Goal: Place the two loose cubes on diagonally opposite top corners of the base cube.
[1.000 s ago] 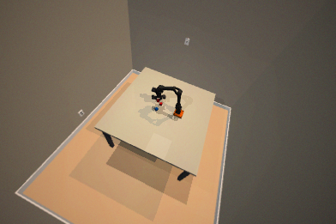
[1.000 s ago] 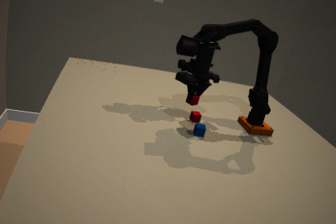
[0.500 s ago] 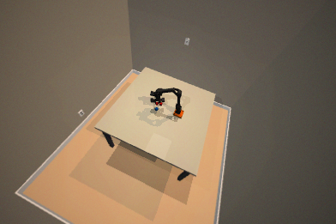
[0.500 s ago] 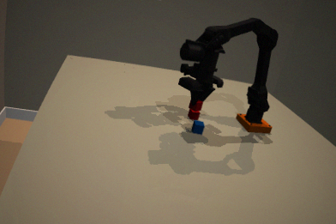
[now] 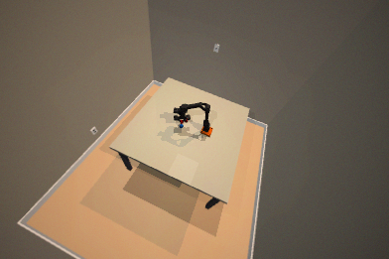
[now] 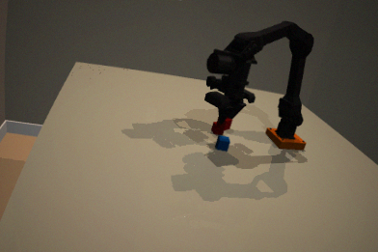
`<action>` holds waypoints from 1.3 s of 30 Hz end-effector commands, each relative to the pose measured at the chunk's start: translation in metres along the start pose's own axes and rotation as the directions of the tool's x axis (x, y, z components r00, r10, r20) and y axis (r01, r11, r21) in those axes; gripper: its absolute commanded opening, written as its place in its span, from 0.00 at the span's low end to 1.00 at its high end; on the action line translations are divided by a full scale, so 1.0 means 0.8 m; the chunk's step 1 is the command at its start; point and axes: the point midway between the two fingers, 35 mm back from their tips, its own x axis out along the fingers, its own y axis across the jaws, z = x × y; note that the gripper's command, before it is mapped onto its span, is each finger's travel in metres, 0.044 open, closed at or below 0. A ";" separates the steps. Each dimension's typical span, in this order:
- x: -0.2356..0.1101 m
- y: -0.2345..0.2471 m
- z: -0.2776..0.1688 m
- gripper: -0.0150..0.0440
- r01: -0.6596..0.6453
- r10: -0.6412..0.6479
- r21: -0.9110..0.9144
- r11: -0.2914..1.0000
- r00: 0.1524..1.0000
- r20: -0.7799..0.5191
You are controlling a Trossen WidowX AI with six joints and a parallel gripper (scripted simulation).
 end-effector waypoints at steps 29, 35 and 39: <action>0.035 0.000 0.000 0.43 0.000 0.000 0.004 1.000 1.000 0.002; 0.035 0.000 0.000 0.43 0.000 0.000 0.004 1.000 1.000 0.002; 0.035 0.000 0.000 0.43 0.000 0.000 0.004 1.000 1.000 0.002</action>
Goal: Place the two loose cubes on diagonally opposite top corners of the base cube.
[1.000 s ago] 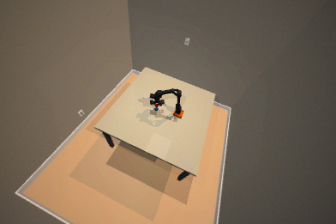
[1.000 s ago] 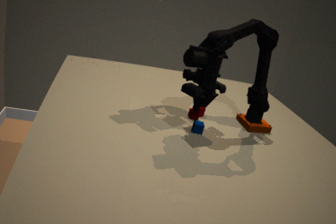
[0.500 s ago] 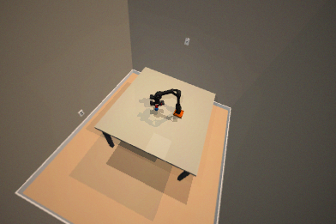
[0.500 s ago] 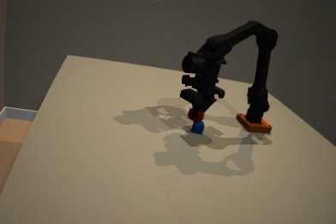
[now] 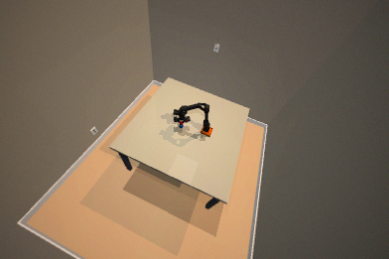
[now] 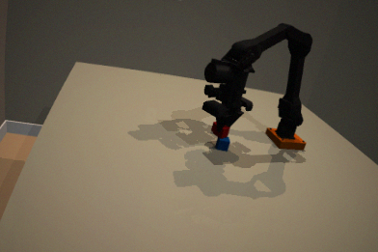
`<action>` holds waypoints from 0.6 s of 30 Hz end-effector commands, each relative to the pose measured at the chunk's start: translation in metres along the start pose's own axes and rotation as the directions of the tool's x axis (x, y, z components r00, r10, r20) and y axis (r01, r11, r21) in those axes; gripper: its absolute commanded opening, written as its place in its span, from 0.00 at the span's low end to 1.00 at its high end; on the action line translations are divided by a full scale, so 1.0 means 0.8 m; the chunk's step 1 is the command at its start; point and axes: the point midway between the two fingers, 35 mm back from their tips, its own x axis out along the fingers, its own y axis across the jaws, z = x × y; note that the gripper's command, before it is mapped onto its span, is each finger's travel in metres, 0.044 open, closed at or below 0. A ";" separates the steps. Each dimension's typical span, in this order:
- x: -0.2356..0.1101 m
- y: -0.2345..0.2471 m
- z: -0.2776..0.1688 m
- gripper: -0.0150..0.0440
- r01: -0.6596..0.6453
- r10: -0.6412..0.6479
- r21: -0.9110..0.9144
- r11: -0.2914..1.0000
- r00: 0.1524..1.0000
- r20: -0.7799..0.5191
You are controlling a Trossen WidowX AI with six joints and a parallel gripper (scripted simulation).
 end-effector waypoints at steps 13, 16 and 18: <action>-0.007 0.000 0.000 0.60 0.000 0.000 0.000 1.000 1.000 0.001; -0.012 0.000 0.000 0.60 0.000 0.000 0.000 1.000 1.000 0.000; -0.014 0.000 0.000 0.60 0.000 0.000 0.000 1.000 1.000 0.000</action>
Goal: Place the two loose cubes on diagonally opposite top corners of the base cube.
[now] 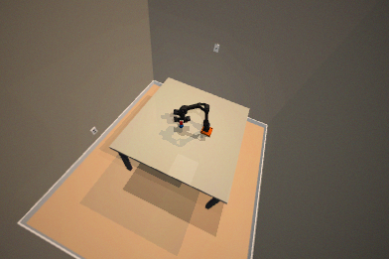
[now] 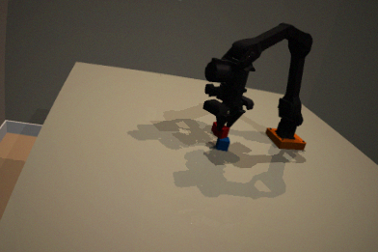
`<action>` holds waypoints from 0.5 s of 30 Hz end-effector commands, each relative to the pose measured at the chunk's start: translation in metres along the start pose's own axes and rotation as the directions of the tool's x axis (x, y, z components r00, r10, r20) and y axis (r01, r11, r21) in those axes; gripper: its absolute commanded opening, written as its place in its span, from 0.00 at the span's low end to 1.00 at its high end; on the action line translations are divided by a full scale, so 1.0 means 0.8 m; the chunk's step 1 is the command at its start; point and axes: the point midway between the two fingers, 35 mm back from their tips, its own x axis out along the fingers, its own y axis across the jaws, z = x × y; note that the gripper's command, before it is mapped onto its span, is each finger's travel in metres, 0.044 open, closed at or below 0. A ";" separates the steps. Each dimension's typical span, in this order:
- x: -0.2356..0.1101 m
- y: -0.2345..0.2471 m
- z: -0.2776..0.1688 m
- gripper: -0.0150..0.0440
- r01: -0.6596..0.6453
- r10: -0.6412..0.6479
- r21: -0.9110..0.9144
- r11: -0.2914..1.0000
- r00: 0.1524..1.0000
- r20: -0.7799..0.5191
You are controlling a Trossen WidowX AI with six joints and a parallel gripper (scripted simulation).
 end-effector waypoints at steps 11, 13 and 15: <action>-0.022 0.003 0.001 0.60 -0.013 0.013 0.002 1.000 1.000 0.004; -0.024 0.003 0.001 0.60 -0.013 0.013 0.002 1.000 1.000 0.004; -0.027 0.003 0.001 0.60 -0.013 0.013 0.002 1.000 1.000 0.004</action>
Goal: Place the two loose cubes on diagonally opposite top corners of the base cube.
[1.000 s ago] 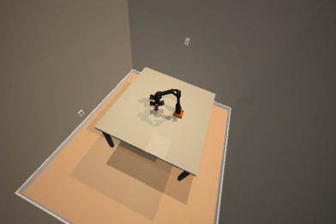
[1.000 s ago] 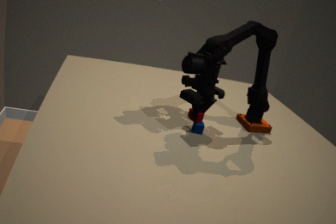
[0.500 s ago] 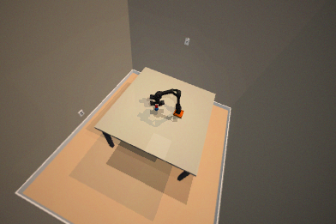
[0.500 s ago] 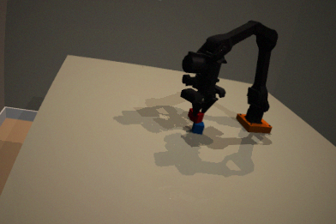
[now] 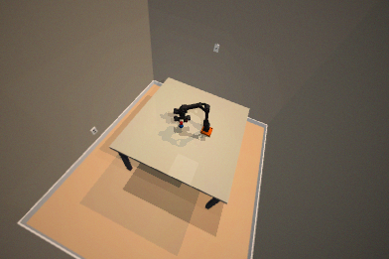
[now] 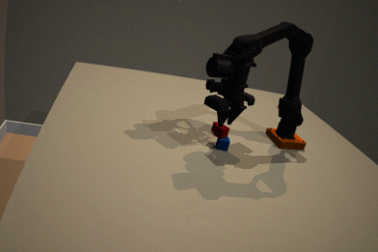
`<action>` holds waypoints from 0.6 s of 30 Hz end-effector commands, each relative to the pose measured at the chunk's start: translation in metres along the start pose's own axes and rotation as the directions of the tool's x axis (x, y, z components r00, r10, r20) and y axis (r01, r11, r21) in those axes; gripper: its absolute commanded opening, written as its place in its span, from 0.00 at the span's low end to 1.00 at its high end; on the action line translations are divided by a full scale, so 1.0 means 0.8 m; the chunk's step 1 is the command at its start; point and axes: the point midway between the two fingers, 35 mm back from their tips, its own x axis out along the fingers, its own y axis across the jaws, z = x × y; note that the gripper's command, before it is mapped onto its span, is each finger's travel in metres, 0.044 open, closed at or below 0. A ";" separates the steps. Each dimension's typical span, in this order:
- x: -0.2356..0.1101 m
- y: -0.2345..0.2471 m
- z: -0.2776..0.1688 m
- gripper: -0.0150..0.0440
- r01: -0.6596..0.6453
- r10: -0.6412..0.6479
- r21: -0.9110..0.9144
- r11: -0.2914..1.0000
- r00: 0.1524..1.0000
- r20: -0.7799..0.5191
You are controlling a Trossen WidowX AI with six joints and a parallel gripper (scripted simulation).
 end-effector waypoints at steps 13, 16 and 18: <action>-0.015 0.002 0.001 0.60 -0.014 0.014 0.005 1.000 1.000 0.004; -0.015 -0.003 0.007 0.69 -0.006 0.006 0.031 1.000 1.000 0.002; -0.025 -0.017 0.023 0.70 -0.007 0.007 0.115 0.993 1.000 0.004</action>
